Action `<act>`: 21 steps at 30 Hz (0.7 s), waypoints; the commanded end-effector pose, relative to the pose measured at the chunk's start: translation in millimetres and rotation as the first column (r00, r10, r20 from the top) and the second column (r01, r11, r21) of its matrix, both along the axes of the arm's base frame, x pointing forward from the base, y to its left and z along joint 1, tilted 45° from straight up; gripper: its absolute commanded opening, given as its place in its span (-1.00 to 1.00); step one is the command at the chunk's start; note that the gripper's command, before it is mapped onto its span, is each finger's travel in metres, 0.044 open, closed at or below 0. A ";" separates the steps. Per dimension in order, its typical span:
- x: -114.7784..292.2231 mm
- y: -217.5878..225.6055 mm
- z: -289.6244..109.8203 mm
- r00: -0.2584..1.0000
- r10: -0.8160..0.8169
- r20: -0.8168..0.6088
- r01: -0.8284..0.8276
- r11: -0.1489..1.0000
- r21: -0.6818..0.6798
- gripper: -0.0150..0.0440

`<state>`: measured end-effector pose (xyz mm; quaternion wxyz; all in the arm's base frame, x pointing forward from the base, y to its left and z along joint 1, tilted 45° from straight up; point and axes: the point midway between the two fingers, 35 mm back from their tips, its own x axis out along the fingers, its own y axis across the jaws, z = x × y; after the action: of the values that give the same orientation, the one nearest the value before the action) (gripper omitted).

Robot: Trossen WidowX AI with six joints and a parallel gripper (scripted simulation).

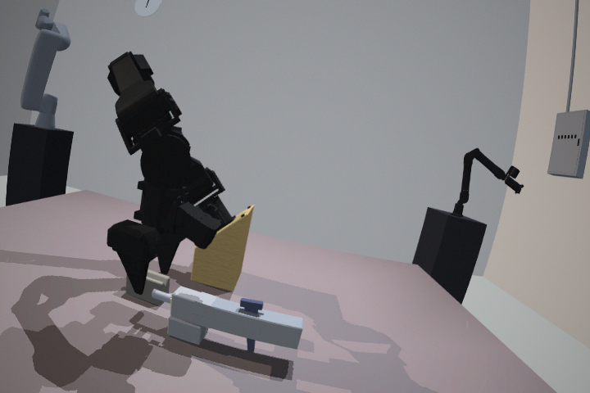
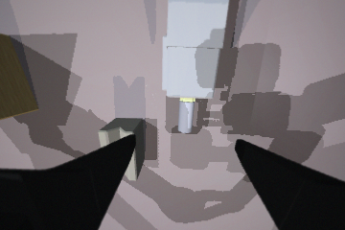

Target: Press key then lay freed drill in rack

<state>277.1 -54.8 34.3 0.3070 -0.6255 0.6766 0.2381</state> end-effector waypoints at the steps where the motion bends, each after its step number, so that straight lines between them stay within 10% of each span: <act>1: 0.5 -1.5 -1.6 1.000 0.005 -0.001 -0.005 1.000 -0.005 1.00; 21: 1.4 -17.1 -29.5 1.000 0.005 -0.001 -0.005 1.000 -0.005 1.00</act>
<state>279.6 -69.3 8.7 0.3089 -0.6261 0.6756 0.2369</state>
